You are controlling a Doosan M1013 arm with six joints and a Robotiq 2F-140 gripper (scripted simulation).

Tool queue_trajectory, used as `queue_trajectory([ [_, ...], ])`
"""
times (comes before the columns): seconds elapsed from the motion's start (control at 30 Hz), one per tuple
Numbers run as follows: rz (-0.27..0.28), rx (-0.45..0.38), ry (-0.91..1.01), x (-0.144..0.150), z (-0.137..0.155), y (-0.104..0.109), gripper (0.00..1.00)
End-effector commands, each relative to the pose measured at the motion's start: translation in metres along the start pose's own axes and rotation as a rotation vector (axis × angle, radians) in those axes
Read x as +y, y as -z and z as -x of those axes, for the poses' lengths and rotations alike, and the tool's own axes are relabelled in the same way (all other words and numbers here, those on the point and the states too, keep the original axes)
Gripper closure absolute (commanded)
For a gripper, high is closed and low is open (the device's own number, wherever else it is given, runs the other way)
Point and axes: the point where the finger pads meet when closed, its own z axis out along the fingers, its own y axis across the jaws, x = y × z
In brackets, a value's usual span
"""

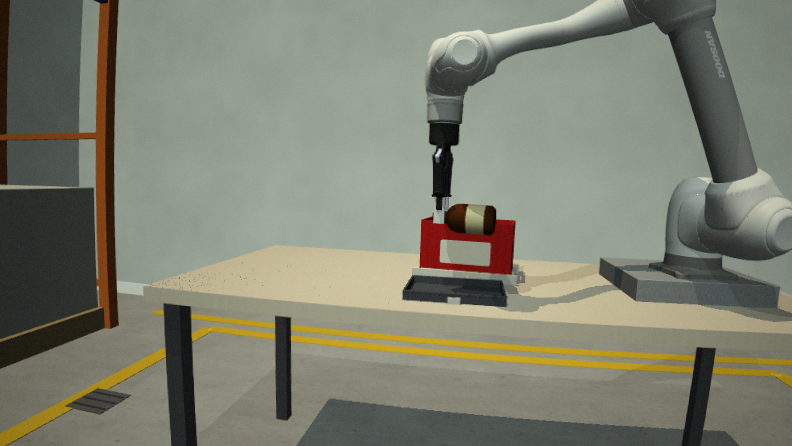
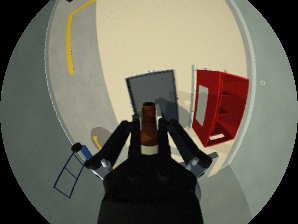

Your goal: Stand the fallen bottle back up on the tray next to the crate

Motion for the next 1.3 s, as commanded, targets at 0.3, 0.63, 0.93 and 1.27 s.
queue_trajectory([
  [0.3,0.000,0.000,0.000,0.0000,0.0000,0.0002,0.90],
  [0.63,0.000,0.000,-0.005,0.0000,0.0000,0.0002,0.90],
  [0.93,0.000,0.000,-0.068,0.0000,0.0000,0.0002,0.90],
  [1.27,0.000,0.000,-0.219,0.0000,0.0000,0.0002,0.90],
])
